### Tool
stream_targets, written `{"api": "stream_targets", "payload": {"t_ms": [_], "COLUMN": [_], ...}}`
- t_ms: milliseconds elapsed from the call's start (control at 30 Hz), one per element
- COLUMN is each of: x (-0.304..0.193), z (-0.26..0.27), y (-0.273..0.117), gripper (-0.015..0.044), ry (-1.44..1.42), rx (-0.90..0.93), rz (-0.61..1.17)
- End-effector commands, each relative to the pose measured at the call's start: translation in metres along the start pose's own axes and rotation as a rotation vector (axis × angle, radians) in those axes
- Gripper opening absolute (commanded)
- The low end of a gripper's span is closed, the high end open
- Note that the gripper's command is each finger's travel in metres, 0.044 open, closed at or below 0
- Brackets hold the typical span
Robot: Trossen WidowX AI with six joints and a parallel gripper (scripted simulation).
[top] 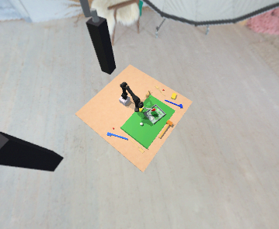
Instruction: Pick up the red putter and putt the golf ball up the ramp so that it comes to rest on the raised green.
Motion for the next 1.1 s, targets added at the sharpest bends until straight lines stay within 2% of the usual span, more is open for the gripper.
{"api": "stream_targets", "payload": {"t_ms": [0,700,900,1067], "x": [-0.014,-0.114,-0.118,-0.119], "z": [-0.013,-0.058,-0.059,-0.06], "y": [-0.008,-0.026,-0.025,-0.006], "gripper": [0.0,0.0,0.0,0.0], "ry": [0.114,0.768,0.788,0.788], "rx": [-0.026,-0.095,-0.098,-0.098], "rz": [0.003,0.079,0.081,0.081]}}
Point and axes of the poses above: the point midway between the two fingers, 35 mm back from their tips, its own y axis out along the fingers, its own z axis across the jaws, x = y × z, the point moved 8 cm from there along -y, back along the fingers, and after that the axes turned 8 degrees about -y, right-handed, at the moved point
